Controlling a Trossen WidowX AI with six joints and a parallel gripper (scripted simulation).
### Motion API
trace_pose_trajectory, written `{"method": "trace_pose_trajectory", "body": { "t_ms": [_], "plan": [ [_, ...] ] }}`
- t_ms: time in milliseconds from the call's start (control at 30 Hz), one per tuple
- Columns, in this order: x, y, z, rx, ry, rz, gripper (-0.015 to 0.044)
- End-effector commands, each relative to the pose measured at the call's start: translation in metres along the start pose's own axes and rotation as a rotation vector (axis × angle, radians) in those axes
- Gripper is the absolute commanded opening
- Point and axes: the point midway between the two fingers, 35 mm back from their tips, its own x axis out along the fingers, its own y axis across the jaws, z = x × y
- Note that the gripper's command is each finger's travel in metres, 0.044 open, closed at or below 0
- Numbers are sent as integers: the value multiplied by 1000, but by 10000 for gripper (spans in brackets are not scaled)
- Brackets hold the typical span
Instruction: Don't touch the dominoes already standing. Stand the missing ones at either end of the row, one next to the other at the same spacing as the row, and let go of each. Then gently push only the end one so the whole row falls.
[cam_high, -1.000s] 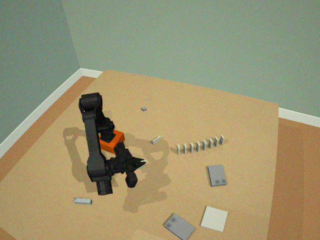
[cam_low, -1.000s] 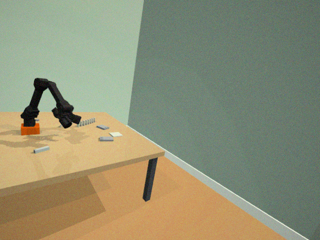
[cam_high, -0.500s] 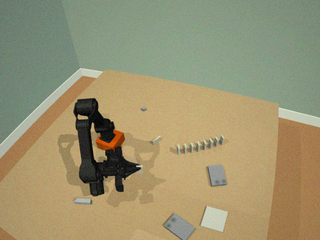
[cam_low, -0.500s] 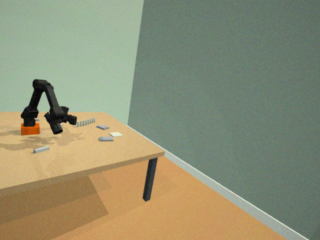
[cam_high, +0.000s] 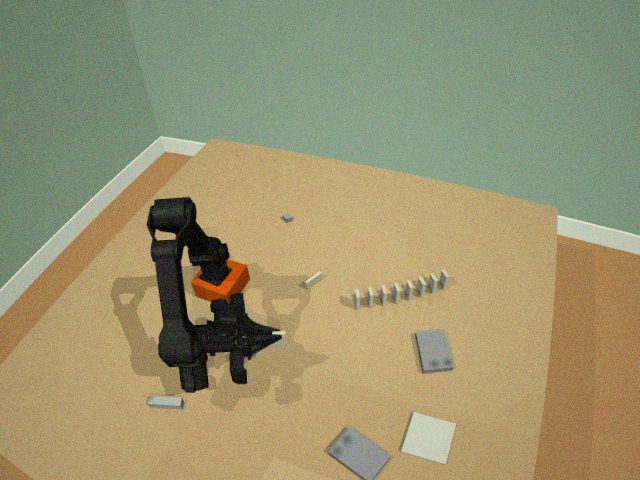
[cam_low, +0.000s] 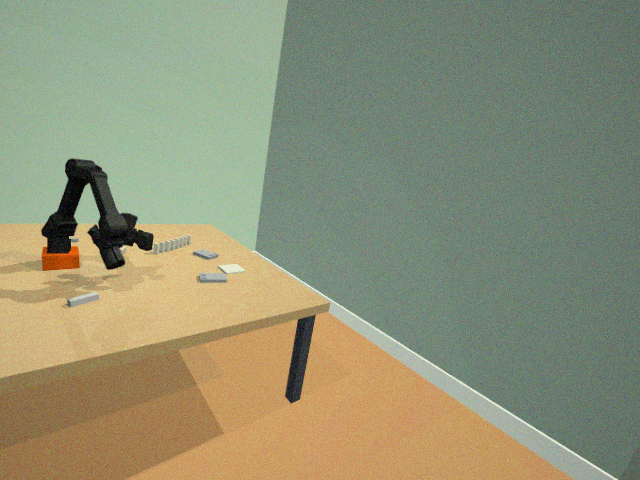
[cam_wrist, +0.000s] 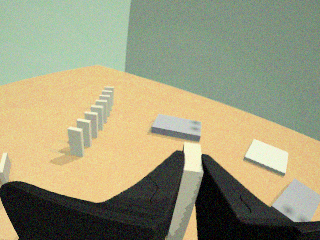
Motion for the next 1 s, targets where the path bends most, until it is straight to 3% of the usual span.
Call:
{"method": "trace_pose_trajectory", "body": {
  "t_ms": [0, 967],
  "plan": [
    [1, -1, -7, 2, -2, -2, 22],
    [19, 1, -109, 0, -1, 0, 22]
  ]
}}
